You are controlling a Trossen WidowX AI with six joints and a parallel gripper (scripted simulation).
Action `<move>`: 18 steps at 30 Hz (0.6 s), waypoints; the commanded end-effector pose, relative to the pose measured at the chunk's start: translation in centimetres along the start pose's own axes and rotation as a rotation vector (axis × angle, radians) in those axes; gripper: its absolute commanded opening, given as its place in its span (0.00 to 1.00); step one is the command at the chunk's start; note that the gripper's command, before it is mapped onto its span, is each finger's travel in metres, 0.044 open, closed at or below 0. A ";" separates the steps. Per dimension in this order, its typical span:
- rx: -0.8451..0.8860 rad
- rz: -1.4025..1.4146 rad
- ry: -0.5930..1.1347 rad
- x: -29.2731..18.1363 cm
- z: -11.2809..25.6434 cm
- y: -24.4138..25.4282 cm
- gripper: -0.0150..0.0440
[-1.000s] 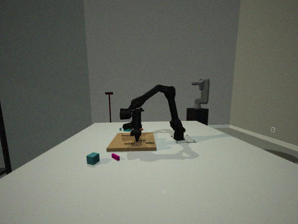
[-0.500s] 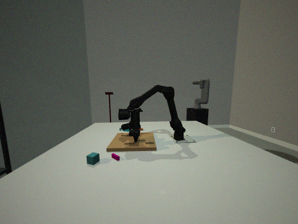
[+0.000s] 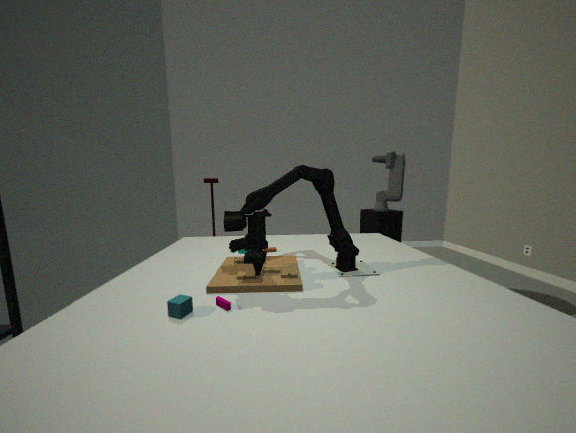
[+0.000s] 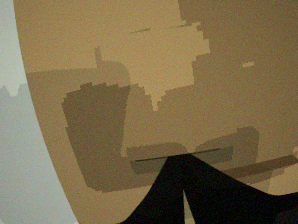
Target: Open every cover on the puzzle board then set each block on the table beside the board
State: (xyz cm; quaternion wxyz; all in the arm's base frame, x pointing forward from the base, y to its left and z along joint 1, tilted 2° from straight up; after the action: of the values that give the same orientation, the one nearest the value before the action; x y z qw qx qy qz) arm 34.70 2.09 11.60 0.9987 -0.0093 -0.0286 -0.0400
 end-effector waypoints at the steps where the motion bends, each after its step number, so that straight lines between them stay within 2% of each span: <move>1: 0.004 0.005 -0.004 0.6 0.1 0.0 0.25; 18: 0.004 0.005 -0.006 2.3 0.2 -0.3 0.25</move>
State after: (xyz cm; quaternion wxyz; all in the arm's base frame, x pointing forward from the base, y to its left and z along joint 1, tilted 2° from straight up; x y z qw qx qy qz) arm 36.45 1.69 11.78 0.9987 -0.0097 -0.0292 -0.0400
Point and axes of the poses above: the point midway between the two fingers, 35 mm back from their tips, its own z axis back along the fingers, its own y axis across the jaws, x = y × z, the point moved 4 cm from there along z, back along the fingers, and after that the axes turned 10 degrees about z, right-handed, at the moved point
